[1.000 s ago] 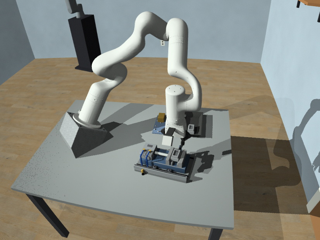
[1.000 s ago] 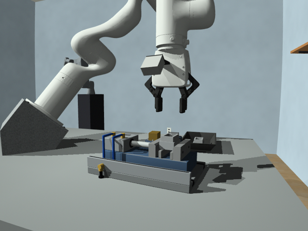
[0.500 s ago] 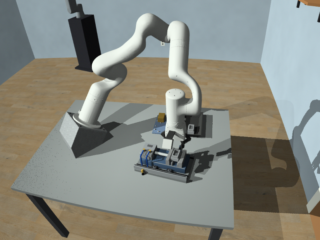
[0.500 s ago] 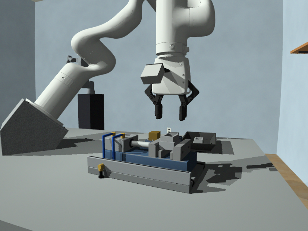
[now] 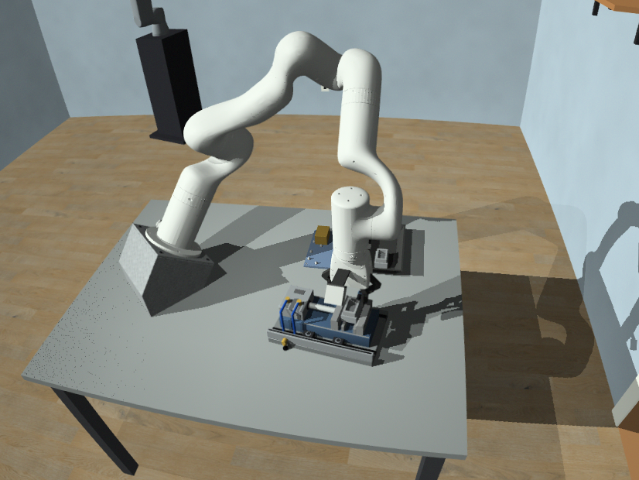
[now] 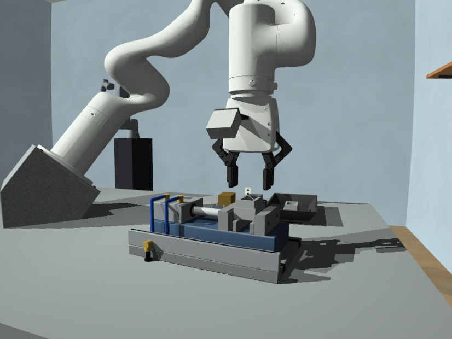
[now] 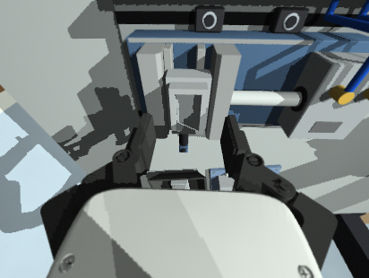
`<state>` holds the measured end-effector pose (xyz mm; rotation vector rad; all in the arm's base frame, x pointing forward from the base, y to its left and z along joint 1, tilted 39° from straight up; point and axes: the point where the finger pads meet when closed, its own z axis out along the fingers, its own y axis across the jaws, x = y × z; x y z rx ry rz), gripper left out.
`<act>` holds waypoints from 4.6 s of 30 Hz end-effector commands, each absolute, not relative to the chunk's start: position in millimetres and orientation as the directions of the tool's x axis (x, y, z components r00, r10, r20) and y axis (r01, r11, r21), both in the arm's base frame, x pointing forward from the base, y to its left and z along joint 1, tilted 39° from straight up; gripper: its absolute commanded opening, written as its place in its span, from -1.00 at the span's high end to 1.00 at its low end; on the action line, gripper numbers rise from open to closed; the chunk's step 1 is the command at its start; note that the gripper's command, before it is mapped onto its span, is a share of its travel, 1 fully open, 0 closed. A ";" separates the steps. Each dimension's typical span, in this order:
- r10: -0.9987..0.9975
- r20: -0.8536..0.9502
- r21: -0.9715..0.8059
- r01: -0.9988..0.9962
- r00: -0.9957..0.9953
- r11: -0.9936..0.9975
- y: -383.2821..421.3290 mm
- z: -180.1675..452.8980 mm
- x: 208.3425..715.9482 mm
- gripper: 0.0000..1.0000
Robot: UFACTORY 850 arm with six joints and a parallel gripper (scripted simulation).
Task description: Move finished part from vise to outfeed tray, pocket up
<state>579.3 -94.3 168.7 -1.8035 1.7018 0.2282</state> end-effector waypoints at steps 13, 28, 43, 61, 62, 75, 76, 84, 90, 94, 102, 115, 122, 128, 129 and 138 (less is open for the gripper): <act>-0.833 -0.533 -0.328 -0.944 0.147 0.044 -87.9 159.4 583.8 -0.37; -0.833 -0.533 -0.328 -0.944 0.147 0.044 -87.4 158.8 584.0 -0.37; -0.833 -0.533 -0.328 -0.944 0.147 0.044 -87.6 158.9 584.6 -0.37; -0.833 -0.533 -0.328 -0.944 0.147 0.044 -87.6 158.9 584.8 -0.37; -0.833 -0.533 -0.328 -0.944 0.147 0.044 -87.6 158.9 584.8 -0.37; -0.833 -0.533 -0.328 -0.944 0.147 0.044 -87.2 158.2 585.1 -0.37; -0.833 -0.533 -0.328 -0.944 0.147 0.044 -87.2 158.2 585.1 -0.37; -0.833 -0.533 -0.328 -0.944 0.147 0.044 -85.9 156.5 585.7 -0.37; -0.833 -0.533 -0.328 -0.944 0.147 0.044 -84.6 154.5 586.5 -0.37; -0.833 -0.533 -0.328 -0.944 0.147 0.044 -84.1 153.8 586.7 -0.37; -0.833 -0.533 -0.328 -0.944 0.147 0.044 -82.1 151.0 587.8 -0.37; -0.833 -0.533 -0.328 -0.944 0.147 0.044 -80.1 148.2 588.9 -0.37; -0.833 -0.533 -0.328 -0.944 0.147 0.044 -79.6 147.4 589.2 -0.37; -0.833 -0.533 -0.328 -0.944 0.147 0.044 -79.5 147.3 589.2 -0.37; -0.833 -0.533 -0.328 -0.944 0.147 0.044 -79.5 147.3 589.2 -0.37; -0.833 -0.533 -0.328 -0.944 0.147 0.044 -79.5 147.3 589.2 -0.37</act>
